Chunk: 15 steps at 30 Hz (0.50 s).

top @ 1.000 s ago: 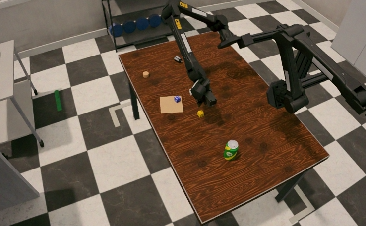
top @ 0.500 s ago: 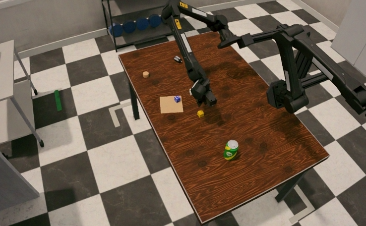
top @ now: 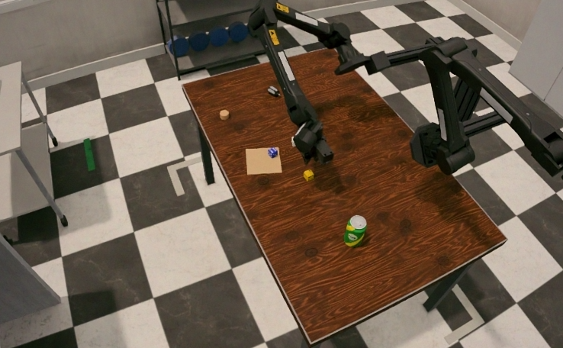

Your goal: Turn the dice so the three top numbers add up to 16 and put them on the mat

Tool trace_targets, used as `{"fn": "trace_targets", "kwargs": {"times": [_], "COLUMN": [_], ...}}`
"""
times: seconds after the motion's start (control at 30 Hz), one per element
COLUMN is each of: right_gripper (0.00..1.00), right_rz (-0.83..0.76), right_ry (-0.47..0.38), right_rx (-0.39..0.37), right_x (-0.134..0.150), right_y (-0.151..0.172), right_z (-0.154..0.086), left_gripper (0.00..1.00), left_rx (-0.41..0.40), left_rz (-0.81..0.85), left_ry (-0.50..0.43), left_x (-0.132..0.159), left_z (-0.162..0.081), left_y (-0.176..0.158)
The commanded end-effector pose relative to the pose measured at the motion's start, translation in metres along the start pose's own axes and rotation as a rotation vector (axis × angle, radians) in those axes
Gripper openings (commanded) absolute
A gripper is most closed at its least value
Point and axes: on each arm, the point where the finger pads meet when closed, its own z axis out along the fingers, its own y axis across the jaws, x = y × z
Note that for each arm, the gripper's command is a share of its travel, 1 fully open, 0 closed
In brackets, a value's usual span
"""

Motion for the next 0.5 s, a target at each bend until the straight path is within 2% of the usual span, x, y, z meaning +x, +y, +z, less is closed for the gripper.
{"fn": "trace_targets", "kwargs": {"times": [0.0,0.47], "right_gripper": [0.45,0.45], "right_rz": [0.013,-0.003], "right_ry": [-0.014,-0.002], "right_rx": [0.030,0.001], "right_x": [-0.002,-0.002], "right_y": [-0.015,-0.001], "right_z": [-0.011,0.010], "left_gripper": [1.00,1.00], "left_rx": [-0.006,-0.006], "left_rz": [0.003,0.003], "left_ry": [-0.068,-0.068], "left_x": [-0.037,-0.037], "left_z": [-0.003,-0.003], "left_y": [0.001,0.001]}}
